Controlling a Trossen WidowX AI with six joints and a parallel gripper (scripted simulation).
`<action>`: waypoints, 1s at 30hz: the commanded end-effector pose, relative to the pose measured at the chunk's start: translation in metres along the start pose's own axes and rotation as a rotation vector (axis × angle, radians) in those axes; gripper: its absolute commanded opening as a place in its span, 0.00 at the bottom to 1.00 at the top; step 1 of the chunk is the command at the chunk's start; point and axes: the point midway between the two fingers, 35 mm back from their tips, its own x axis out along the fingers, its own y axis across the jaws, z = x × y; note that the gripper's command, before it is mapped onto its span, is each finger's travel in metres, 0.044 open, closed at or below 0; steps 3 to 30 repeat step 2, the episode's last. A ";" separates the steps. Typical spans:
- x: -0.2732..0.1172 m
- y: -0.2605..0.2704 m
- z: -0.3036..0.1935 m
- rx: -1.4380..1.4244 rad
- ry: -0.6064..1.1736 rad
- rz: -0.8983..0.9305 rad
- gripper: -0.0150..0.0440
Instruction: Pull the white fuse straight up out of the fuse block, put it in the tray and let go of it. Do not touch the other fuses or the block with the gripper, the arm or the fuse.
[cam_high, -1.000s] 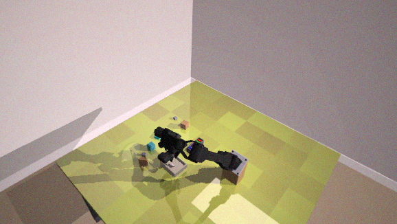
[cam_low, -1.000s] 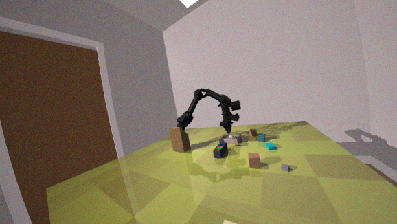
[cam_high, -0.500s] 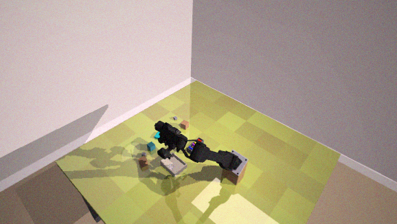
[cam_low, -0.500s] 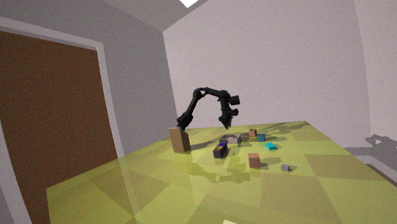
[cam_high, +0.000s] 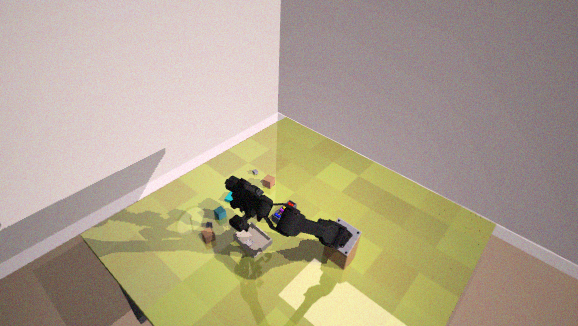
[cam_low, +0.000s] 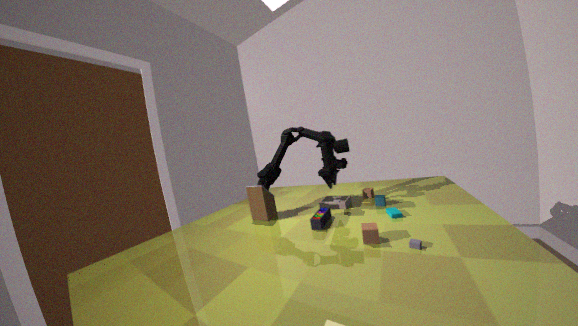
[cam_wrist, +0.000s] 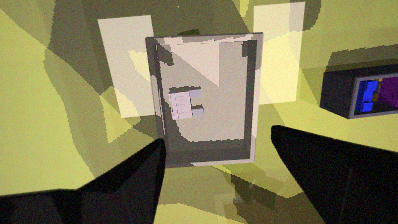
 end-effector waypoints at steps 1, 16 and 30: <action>0.000 0.000 0.000 0.000 0.000 0.000 0.81; 0.000 0.000 0.000 0.000 0.000 0.000 0.81; 0.000 0.000 0.000 0.000 0.000 0.000 0.81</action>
